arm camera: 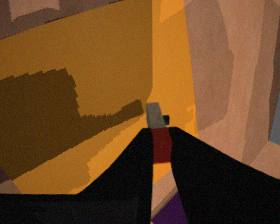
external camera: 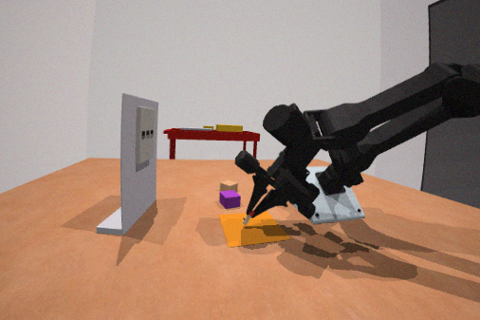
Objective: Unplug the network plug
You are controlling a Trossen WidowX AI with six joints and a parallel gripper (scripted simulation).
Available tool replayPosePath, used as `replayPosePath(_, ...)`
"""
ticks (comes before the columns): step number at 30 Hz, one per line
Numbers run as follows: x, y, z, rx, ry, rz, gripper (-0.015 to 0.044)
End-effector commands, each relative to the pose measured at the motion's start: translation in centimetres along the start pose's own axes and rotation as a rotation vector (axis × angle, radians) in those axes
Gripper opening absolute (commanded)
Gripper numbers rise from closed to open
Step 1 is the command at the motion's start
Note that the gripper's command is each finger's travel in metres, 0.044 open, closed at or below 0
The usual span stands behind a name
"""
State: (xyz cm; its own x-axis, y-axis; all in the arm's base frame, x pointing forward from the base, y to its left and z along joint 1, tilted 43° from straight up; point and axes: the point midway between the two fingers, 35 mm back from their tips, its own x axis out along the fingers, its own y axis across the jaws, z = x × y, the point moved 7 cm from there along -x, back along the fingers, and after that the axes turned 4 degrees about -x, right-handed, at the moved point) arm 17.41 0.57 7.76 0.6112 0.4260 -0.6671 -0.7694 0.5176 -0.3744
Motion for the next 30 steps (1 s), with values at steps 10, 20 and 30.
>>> replayPosePath(10, 0.49, 0.43, 0.08, 0.009, 0.002, 0.0, 0.0)
replayPosePath(20, 0.45, 0.39, 0.13, 0.002, -0.001, 0.0, 0.0053)
replayPosePath(30, 0.4, 0.38, 0.12, 0.002, -0.001, 0.0, 0.0156)
